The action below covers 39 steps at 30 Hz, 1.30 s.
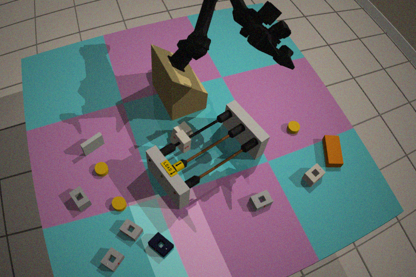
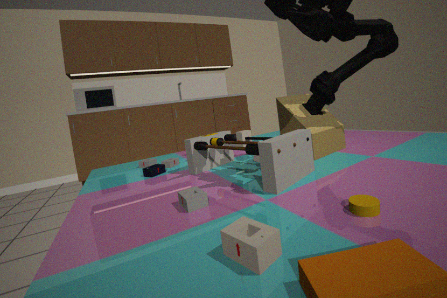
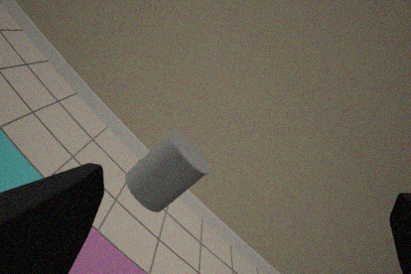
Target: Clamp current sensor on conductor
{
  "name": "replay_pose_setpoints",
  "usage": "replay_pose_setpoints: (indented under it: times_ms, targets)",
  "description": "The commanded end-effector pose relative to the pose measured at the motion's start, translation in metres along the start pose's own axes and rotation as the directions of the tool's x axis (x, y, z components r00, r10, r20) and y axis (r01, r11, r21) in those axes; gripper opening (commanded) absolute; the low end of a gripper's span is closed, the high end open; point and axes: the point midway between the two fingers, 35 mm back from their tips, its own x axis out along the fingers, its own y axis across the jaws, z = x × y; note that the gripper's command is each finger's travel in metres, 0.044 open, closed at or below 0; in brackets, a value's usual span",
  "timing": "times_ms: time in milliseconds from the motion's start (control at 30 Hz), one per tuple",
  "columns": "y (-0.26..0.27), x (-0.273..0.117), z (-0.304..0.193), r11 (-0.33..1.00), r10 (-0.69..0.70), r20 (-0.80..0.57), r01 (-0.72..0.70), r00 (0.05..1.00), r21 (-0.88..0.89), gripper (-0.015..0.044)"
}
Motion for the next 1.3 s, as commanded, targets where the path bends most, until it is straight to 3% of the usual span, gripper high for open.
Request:
replay_pose_setpoints:
  times_ms: [0,267,600,933,1267]
  targets:
    - [-0.002,0.007,-0.012,1.0,-0.006,-0.047,0.005,0.999,-0.019,0.044]
    - [-0.039,0.06,-0.114,1.0,0.019,-0.462,-0.008,0.886,0.025,0.044]
    - [-0.092,0.067,-0.253,0.962,0.171,-0.808,0.081,0.564,0.261,0.044]
    - [-0.128,0.022,-0.375,0.765,0.471,-0.839,0.347,0.272,0.542,0.044]
    - [-0.13,0.013,-0.39,0.716,0.521,-0.818,0.395,0.246,0.575,0.044]
